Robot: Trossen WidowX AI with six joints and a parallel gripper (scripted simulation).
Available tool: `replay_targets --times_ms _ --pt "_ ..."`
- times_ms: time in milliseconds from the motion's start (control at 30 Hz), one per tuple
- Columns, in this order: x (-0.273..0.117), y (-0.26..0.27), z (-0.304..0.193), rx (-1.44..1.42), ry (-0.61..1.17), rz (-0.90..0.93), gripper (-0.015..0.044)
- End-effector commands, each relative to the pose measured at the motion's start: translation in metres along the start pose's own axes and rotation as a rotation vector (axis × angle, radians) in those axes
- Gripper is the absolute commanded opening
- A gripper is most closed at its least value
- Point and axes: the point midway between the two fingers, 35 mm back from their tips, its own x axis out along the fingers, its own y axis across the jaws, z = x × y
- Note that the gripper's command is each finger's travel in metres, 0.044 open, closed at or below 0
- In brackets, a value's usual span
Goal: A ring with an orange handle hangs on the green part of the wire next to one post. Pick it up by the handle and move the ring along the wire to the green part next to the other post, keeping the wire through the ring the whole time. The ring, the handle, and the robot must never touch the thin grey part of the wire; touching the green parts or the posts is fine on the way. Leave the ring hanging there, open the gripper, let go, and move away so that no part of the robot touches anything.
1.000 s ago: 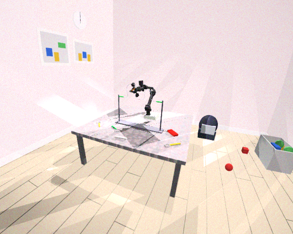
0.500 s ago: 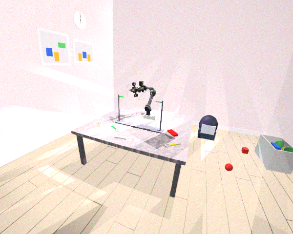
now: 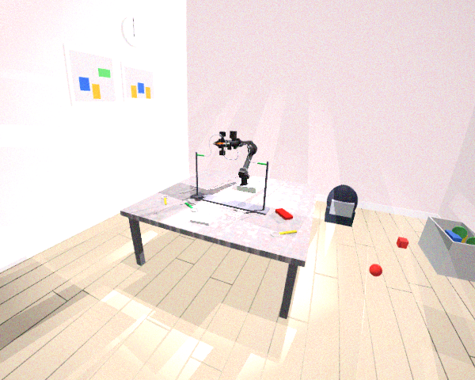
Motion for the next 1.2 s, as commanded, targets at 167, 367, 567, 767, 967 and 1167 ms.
replay_targets --times_ms 167,367,567,767,967,1167 --pt "0.000 -0.006 0.000 -0.122 -0.016 -0.070 -0.0150" --pt "0.000 -0.009 0.000 -0.194 -0.025 -0.111 -0.0150" --pt "0.000 -0.012 0.001 -0.266 -0.034 -0.151 -0.0150" --pt "0.000 -0.015 0.002 -0.334 -0.043 -0.190 -0.0150" --pt "0.000 -0.018 0.003 -0.397 -0.050 -0.226 -0.0150" --pt "0.000 -0.018 0.003 -0.446 -0.056 -0.254 -0.0150"
